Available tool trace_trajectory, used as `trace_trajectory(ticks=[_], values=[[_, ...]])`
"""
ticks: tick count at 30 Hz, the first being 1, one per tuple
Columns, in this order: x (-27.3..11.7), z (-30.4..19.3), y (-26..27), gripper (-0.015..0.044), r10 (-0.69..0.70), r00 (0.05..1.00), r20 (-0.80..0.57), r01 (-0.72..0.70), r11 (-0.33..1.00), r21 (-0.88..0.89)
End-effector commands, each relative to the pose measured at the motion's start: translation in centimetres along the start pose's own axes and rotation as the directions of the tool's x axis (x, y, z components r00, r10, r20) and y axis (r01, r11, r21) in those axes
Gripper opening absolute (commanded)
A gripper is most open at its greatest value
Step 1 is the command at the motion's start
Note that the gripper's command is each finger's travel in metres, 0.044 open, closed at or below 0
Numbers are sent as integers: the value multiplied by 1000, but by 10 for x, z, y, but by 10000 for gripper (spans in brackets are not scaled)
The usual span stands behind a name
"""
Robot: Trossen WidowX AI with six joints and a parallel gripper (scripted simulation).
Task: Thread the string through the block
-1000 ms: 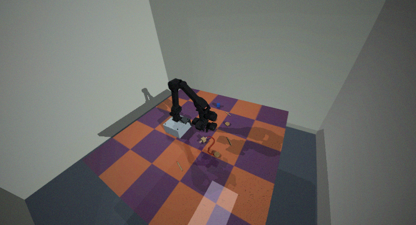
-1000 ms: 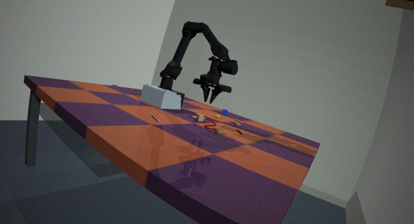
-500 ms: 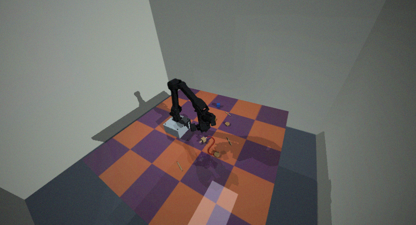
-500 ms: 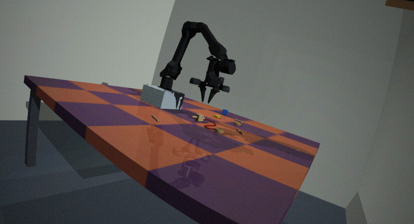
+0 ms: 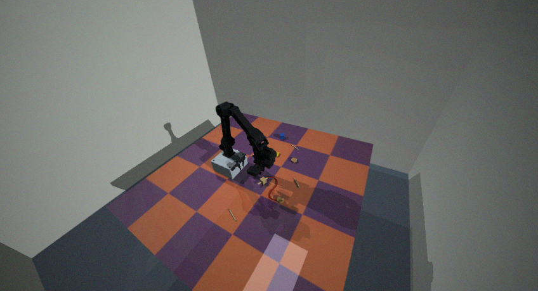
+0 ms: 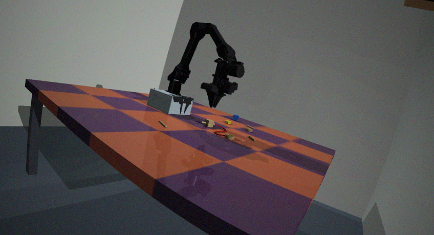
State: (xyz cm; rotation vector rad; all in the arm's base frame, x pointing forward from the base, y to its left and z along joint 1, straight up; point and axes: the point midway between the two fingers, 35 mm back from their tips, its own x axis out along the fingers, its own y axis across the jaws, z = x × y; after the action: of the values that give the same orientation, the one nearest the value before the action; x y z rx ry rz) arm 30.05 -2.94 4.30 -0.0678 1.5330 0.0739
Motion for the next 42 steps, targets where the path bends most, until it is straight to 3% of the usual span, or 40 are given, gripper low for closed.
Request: trace_trajectory(ticks=[1, 10, 42], values=[[1, -7, -16, 125, -14, 1000, -4, 6, 702, -713], [2, -11, -22, 125, -15, 1000, -8, -2, 345, -939], [22, -9, -23, 125, -15, 1000, -8, -2, 345, -939]])
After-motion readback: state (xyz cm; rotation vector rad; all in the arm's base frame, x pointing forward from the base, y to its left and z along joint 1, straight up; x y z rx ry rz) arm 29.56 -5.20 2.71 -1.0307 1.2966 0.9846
